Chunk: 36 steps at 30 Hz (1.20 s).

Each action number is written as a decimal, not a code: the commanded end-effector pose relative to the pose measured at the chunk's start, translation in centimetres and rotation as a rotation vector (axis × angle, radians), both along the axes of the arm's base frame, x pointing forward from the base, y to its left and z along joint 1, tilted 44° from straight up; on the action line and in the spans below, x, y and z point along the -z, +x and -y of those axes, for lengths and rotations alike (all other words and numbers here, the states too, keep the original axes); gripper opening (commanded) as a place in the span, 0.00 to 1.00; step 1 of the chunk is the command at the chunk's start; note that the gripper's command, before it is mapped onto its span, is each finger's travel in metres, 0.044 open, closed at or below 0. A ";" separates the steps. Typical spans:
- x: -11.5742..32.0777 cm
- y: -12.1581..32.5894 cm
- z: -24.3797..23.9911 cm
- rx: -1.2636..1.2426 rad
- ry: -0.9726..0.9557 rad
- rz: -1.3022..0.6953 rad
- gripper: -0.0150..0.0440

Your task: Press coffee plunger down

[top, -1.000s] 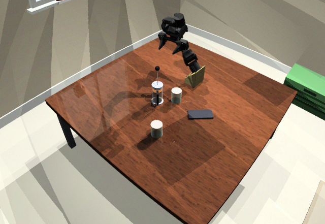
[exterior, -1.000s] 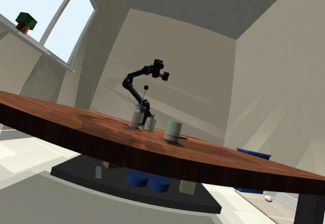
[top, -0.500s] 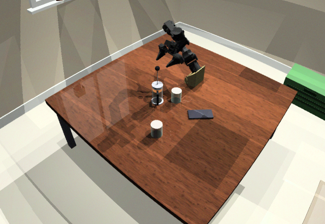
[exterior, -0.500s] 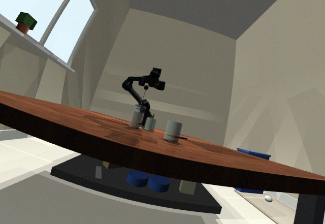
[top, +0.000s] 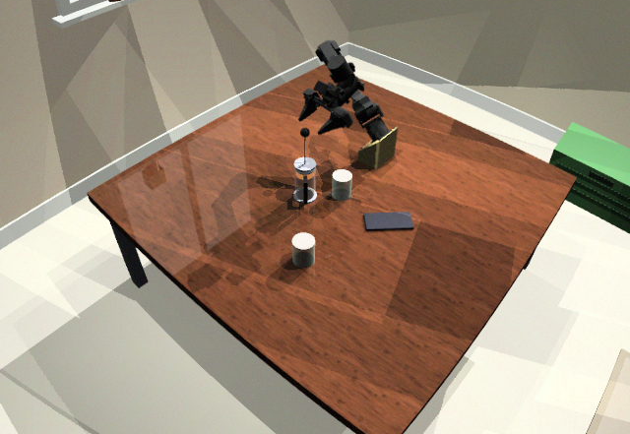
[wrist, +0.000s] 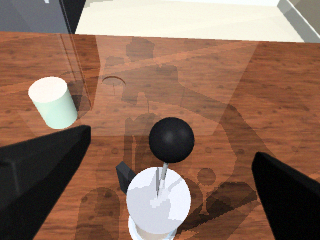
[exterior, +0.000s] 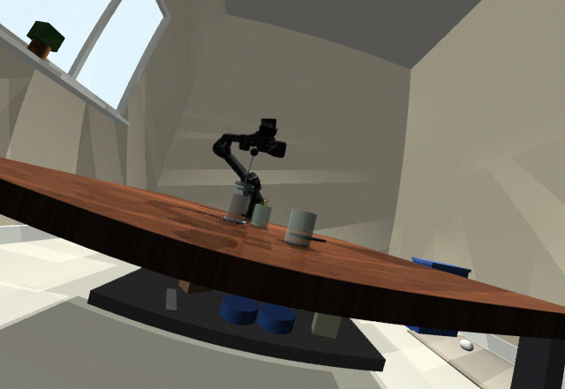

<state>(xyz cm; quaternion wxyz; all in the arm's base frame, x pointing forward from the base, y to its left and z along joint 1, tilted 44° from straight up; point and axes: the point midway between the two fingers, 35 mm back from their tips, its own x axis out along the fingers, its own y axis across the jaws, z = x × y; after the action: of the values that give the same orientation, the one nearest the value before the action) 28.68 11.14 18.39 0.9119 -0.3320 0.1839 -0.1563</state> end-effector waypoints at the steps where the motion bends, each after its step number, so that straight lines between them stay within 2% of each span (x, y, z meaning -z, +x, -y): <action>1: 0.4 0.5 0.2 -0.004 -0.007 -0.007 1.00; 13: 0.6 2.0 1.0 -0.006 -0.012 0.001 1.00; 25: 0.6 2.0 1.0 -0.006 -0.012 0.001 0.47; 36: 0.6 2.0 1.1 -0.006 -0.011 0.001 0.45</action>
<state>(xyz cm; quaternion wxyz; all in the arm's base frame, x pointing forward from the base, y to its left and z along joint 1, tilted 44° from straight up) 30.64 10.07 17.83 0.9110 -0.3360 0.1813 -0.1555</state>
